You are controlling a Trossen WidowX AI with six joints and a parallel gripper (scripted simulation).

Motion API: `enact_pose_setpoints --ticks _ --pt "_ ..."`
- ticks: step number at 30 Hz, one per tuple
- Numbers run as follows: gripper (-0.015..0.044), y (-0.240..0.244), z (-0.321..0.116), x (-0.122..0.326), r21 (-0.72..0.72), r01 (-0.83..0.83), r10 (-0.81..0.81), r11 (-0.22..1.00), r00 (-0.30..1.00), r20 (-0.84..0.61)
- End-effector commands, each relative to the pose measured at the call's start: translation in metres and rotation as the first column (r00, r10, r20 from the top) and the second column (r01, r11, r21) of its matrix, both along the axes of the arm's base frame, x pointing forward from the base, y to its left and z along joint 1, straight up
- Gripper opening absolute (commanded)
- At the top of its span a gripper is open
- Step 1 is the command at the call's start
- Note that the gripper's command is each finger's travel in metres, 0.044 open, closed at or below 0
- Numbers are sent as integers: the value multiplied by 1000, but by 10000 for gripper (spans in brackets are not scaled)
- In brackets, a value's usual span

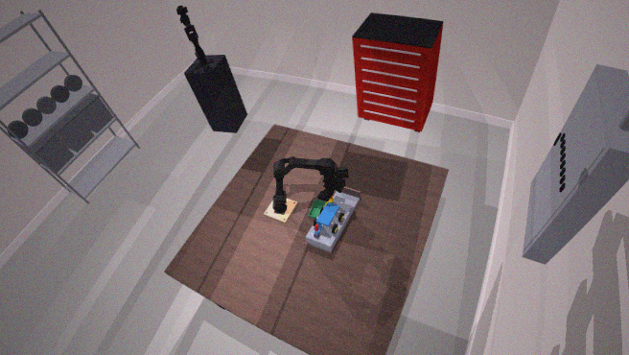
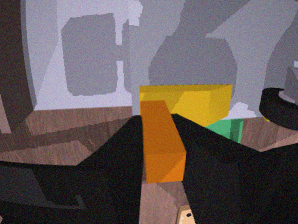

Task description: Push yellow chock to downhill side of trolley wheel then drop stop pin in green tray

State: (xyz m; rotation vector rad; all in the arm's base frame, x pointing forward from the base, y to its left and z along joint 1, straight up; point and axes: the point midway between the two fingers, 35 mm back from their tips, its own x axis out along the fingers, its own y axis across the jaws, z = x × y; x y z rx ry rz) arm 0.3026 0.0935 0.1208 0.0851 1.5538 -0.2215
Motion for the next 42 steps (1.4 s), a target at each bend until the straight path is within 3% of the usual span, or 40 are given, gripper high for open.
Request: enact_pose_setpoints --ticks 1,42 --pt "0 -3 -6 0 -5 -1 1 1000 1000 0" --pt "0 -36 0 -8 -8 -1 1 1000 1000 -1"
